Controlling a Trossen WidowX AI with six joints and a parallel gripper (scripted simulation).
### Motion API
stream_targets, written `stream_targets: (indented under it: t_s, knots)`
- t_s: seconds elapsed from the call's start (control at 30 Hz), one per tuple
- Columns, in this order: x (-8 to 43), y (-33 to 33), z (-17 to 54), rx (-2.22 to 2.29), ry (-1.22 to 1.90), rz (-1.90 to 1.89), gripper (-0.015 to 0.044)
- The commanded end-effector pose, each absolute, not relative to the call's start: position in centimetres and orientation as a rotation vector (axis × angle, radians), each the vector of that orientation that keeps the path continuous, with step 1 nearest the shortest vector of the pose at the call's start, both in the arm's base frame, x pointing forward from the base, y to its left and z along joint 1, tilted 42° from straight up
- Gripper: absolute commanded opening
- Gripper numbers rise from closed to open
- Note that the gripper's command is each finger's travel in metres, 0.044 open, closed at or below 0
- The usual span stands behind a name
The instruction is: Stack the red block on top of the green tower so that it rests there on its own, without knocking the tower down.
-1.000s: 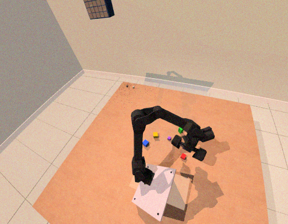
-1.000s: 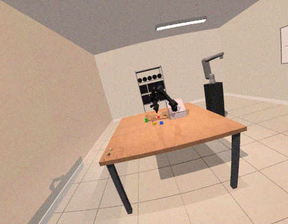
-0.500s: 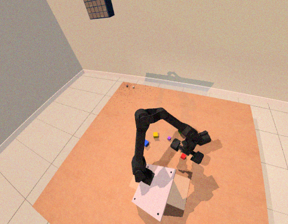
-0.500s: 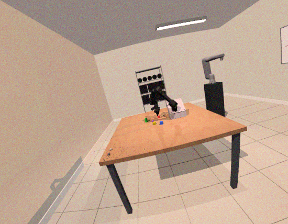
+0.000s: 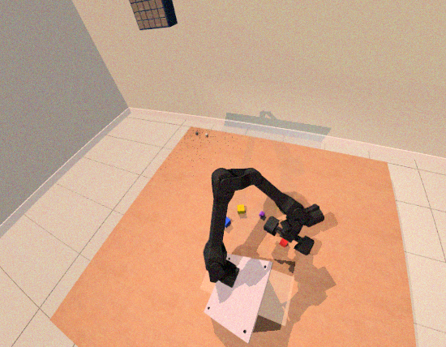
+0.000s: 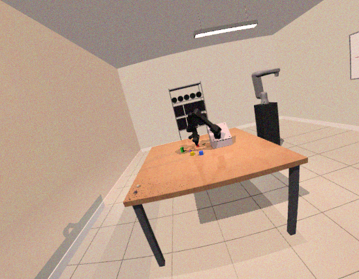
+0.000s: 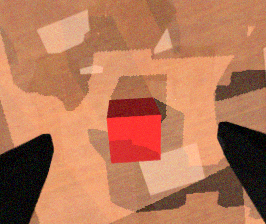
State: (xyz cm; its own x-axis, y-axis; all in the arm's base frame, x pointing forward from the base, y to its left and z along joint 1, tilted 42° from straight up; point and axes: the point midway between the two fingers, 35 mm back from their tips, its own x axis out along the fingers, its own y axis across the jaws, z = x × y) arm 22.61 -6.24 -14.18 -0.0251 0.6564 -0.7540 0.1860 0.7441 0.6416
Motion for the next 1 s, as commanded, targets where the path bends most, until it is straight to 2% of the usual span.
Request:
stream_targets:
  t_s: [0.0, 0.73, 0.97]
  knots:
    - [22.55, -5.67, -14.73, 0.707, 1.584, 0.426, 0.0440]
    - [22.48, -4.97, -15.46, 0.707, 1.584, 0.427, 0.0440]
    - [22.48, -4.97, -15.46, 0.707, 1.584, 0.427, 0.0256]
